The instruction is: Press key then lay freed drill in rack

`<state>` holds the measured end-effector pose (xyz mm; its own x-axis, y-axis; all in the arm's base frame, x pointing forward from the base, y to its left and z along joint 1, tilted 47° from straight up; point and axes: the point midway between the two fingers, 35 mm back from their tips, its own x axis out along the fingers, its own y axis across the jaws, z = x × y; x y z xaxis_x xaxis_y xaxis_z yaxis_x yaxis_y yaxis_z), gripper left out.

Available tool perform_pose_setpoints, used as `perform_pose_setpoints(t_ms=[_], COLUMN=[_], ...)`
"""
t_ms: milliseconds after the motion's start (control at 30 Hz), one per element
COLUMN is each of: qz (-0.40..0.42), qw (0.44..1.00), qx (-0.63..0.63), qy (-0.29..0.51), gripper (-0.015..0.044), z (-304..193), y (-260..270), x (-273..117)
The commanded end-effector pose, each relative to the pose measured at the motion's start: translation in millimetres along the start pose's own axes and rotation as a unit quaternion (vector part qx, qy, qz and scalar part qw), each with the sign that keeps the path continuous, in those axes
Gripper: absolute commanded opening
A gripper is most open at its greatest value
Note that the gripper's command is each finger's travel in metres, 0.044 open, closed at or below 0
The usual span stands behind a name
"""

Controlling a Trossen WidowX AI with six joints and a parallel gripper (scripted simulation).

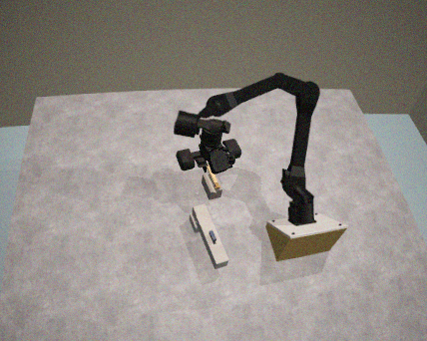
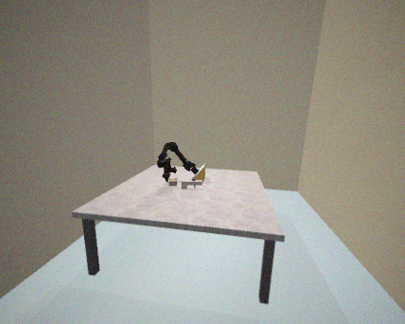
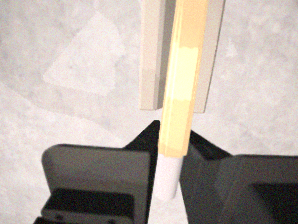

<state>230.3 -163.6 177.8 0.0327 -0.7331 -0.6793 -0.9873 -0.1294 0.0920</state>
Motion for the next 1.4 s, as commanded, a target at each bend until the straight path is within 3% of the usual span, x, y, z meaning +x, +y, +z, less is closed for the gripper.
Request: perform_pose_setpoints(t_ms=[0,567,1133,1367], qz=[-0.002,-0.002,-0.003,-0.002], qw=[1.000,1.000,1.000,1.000], qx=[-0.002,-0.002,-0.001,-0.002], qy=[-0.002,-0.002,0.000,-0.002], gripper=[0.0000,0.0000,0.0440,0.0440], z=[0.8,1.6,-0.4,1.7], y=[-0.4,-1.2,-1.0,-0.2], x=[5.5,26.2,20.7,-3.9])
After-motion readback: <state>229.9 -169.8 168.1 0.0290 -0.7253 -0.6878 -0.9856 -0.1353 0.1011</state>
